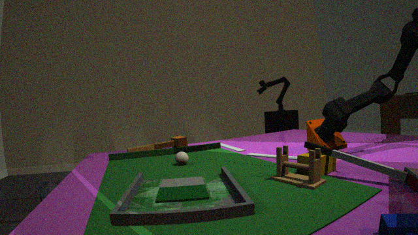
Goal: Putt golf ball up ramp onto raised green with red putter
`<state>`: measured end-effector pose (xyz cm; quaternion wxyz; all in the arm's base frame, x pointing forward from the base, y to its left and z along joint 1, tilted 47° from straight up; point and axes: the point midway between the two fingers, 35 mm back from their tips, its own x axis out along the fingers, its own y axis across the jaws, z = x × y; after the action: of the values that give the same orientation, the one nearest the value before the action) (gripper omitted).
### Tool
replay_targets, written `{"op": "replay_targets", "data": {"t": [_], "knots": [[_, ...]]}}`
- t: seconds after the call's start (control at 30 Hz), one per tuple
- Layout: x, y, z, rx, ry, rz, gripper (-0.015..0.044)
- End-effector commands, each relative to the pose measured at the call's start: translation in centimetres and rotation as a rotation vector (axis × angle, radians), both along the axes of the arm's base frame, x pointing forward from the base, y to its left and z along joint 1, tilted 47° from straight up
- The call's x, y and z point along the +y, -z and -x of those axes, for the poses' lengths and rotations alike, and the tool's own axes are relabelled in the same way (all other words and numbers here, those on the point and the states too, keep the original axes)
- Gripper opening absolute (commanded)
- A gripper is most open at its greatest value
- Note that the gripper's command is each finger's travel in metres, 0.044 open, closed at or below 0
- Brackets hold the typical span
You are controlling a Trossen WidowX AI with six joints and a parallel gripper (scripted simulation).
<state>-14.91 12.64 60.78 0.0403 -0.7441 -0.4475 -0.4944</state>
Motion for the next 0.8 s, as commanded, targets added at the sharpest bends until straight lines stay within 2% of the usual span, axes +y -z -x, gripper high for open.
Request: {"op": "replay_targets", "data": {"t": [0.0,0.03,0.27,0.5,0.67,0.77], "knots": [[-0.1,-0.1,-0.3,0.011,-0.002,-0.002,0.0426],[-0.2,-0.2,-1.1,0.044,-0.007,-0.006,0.044],[-2.1,-0.3,-12.4,0.477,-0.077,-0.077,0.044],[-4.3,2.7,-23.2,0.908,-0.156,-0.211,0.044],[-4.8,4.7,-27.0,1.076,-0.186,-0.266,0.044],[-5.0,7.2,-30.9,1.265,-0.245,-0.327,0.044]]}}
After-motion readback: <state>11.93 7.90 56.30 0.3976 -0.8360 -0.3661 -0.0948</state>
